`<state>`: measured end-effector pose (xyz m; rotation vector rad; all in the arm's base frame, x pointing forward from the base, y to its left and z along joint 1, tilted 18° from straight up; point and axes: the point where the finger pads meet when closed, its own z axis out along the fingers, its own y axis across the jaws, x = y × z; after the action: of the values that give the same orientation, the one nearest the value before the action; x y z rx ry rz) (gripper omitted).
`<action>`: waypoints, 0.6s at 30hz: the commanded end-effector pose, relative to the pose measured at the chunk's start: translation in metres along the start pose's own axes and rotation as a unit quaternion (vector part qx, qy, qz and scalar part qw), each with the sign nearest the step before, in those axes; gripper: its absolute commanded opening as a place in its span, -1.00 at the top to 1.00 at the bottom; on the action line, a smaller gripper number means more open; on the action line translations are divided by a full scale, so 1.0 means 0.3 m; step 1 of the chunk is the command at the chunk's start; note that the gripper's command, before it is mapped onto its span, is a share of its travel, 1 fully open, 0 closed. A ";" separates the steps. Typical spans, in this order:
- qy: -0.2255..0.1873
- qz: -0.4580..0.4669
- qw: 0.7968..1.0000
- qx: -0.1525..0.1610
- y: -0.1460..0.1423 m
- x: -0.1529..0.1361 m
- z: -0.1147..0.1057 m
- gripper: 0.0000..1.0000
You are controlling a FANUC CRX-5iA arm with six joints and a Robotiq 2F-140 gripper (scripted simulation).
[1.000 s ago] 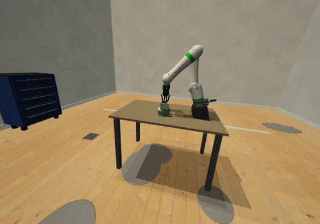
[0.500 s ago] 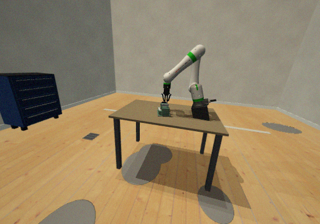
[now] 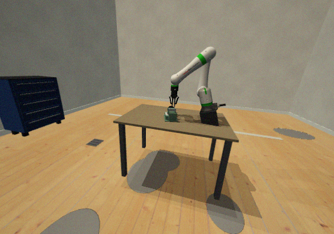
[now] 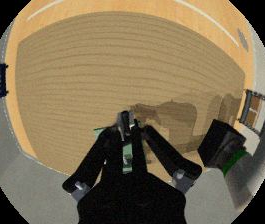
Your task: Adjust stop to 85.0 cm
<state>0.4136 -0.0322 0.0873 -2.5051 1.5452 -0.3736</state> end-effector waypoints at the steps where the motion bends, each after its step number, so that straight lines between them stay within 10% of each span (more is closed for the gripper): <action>1: 0.000 0.000 1.000 0.000 -0.005 0.000 -0.014 0.92; 18: 0.000 0.000 1.000 0.000 -0.043 0.000 -0.066 0.92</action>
<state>0.4176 -0.0275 0.1079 -2.5054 1.5455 -0.3734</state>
